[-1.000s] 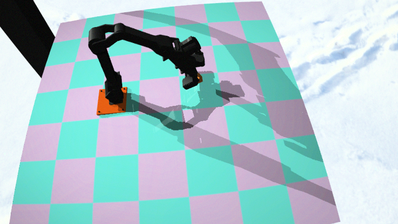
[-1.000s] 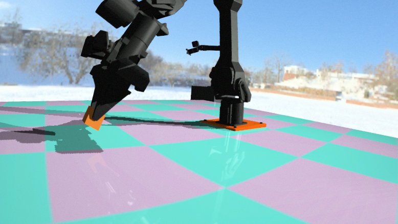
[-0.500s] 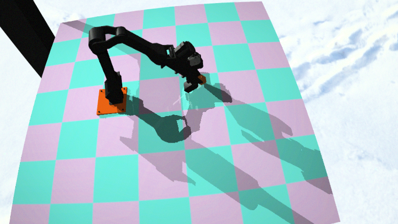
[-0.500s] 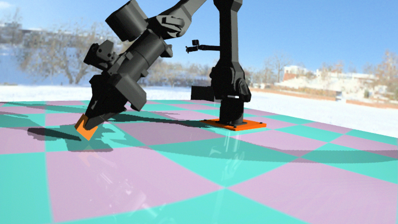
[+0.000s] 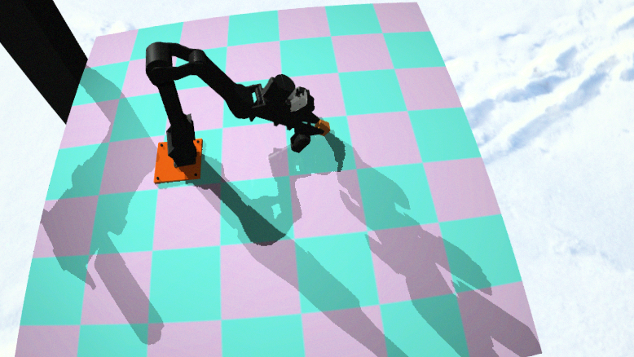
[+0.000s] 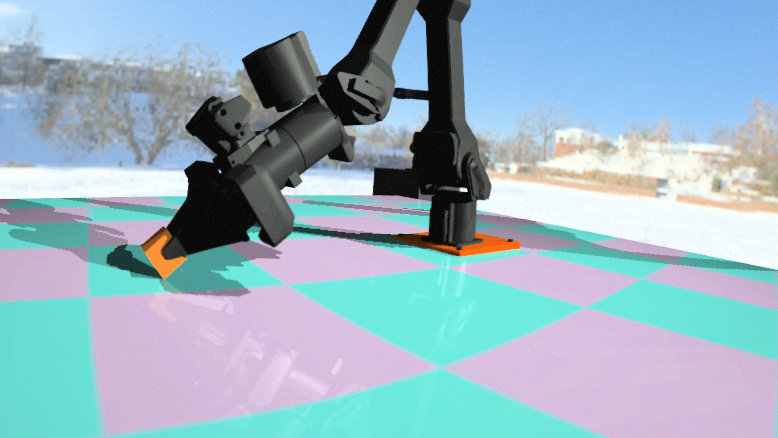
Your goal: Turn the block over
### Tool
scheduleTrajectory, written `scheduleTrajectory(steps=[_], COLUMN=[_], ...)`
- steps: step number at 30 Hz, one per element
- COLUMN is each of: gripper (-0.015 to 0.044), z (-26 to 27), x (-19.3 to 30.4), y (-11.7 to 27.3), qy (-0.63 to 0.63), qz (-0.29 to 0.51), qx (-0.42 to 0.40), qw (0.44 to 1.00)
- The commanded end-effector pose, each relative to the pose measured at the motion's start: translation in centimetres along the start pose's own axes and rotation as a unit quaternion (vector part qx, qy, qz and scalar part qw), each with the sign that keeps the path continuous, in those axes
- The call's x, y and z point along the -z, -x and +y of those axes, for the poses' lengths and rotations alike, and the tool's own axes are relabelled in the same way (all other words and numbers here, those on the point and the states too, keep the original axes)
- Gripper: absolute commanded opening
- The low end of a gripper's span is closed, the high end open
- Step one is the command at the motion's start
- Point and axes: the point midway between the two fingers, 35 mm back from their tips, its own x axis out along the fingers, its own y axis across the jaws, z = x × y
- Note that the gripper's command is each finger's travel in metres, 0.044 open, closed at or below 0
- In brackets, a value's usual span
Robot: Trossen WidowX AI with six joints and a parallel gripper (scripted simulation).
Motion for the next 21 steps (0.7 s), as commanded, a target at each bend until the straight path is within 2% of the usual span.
scheduleTrajectory(steps=[1, 10, 21], gripper=[0.0, 0.0, 0.0], z=[-0.15, -0.24, -0.24], x=[0.68, 0.71, 0.7], y=[0.39, 1.07, 1.08], qy=[0.003, 0.002, 0.002], qz=[-0.024, -0.064, -0.065], qx=[0.002, 0.003, 0.003], qw=[1.0, 0.998, 0.998])
